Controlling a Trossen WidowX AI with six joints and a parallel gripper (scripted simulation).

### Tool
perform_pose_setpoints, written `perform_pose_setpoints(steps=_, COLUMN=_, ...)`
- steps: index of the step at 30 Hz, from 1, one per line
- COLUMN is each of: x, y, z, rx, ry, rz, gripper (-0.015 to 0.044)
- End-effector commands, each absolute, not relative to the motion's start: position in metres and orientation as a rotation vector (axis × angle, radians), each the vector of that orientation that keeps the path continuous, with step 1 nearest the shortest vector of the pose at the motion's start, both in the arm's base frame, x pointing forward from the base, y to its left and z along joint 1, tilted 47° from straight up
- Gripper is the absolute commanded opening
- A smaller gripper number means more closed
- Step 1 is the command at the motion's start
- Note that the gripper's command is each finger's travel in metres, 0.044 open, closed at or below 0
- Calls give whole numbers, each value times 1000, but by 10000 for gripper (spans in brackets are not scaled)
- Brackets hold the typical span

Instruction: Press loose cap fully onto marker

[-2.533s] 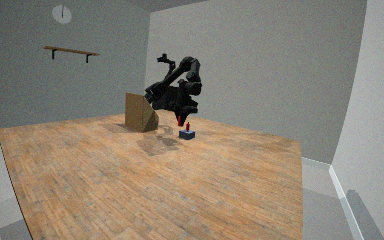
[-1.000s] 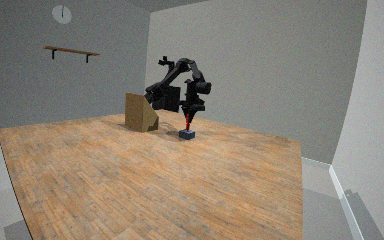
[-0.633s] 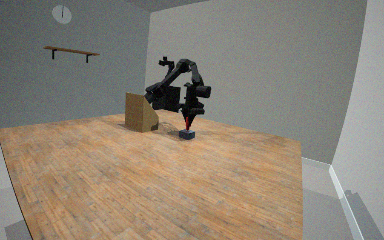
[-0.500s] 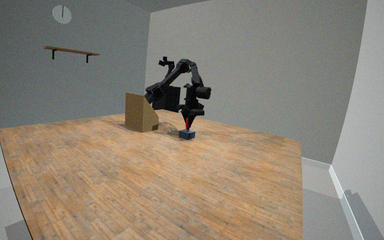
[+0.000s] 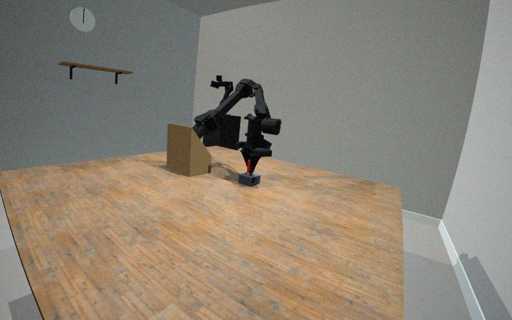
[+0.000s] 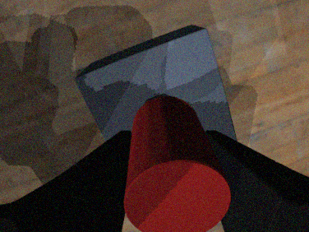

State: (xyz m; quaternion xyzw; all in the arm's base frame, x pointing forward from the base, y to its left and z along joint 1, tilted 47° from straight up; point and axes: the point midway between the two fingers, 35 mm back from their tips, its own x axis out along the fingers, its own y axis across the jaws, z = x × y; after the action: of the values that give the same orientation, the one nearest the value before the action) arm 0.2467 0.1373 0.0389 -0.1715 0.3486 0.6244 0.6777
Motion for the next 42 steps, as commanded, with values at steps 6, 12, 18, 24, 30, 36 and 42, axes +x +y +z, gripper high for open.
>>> perform_pose_setpoints(steps=6, x=247, y=137, z=39, rx=-385, ry=783, rz=1403, gripper=210)
perform_pose_setpoints(steps=12, x=247, y=137, z=39, rx=-385, ry=783, rz=1403, gripper=368)
perform_pose_setpoints(steps=18, x=248, y=130, z=45, rx=-388, ry=785, rz=1401, gripper=440)
perform_pose_setpoints(steps=24, x=249, y=82, z=90, rx=-387, ry=786, rz=1402, gripper=440)
perform_pose_setpoints(steps=30, x=249, y=82, z=90, rx=-376, ry=796, rz=1395, gripper=414)
perform_pose_setpoints(steps=36, x=249, y=86, z=88, rx=7, ry=1103, rz=1150, gripper=256)
perform_pose_setpoints(steps=42, x=250, y=90, z=86, rx=442, ry=1392, rz=812, gripper=99)
